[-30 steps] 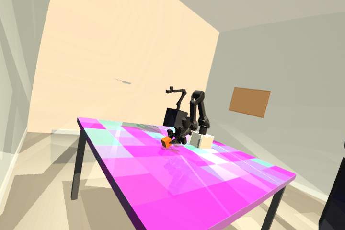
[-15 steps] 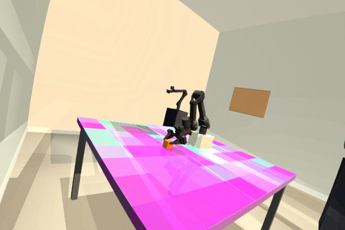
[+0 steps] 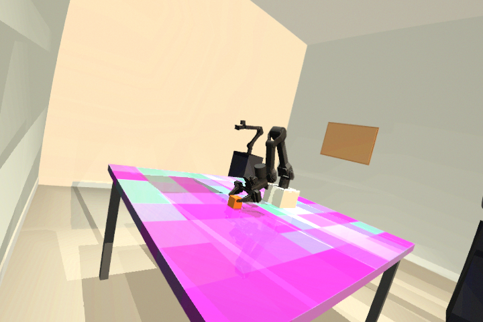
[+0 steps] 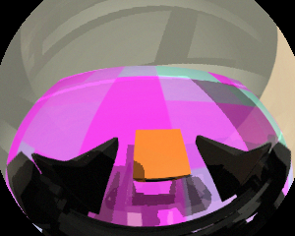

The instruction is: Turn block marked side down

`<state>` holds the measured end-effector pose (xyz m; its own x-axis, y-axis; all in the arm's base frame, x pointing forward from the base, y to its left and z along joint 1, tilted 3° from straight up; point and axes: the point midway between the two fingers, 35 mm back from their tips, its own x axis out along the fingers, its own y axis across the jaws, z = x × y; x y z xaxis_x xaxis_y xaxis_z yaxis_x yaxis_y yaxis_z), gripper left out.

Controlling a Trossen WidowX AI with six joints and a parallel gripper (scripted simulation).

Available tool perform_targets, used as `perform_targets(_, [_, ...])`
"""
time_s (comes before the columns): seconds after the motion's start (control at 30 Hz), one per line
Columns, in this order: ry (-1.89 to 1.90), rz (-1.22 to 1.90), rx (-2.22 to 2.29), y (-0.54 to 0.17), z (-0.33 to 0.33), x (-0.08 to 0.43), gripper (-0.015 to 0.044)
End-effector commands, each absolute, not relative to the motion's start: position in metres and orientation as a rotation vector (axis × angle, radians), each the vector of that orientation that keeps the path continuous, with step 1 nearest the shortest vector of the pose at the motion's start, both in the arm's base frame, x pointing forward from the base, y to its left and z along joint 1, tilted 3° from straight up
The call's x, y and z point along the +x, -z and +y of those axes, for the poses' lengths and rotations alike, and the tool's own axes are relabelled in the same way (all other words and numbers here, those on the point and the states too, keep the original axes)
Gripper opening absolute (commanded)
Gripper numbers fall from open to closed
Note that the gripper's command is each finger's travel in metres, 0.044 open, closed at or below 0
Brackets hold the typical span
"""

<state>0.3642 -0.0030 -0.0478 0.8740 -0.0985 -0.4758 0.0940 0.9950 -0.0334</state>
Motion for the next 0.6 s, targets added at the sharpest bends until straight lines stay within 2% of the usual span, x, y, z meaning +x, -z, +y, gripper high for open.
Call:
perform_targets(0.0, [0.103, 0.497, -0.014, 0.0478, -0.0034, 0.3639, 0.0440])
perform_targets(0.43, [0.103, 0.503, -0.013, 0.0478, -0.0033, 0.3645, 0.0440])
perform_targets(0.57, [0.101, 0.619, -0.007, 0.0435, -0.0017, 0.3733, 0.0440])
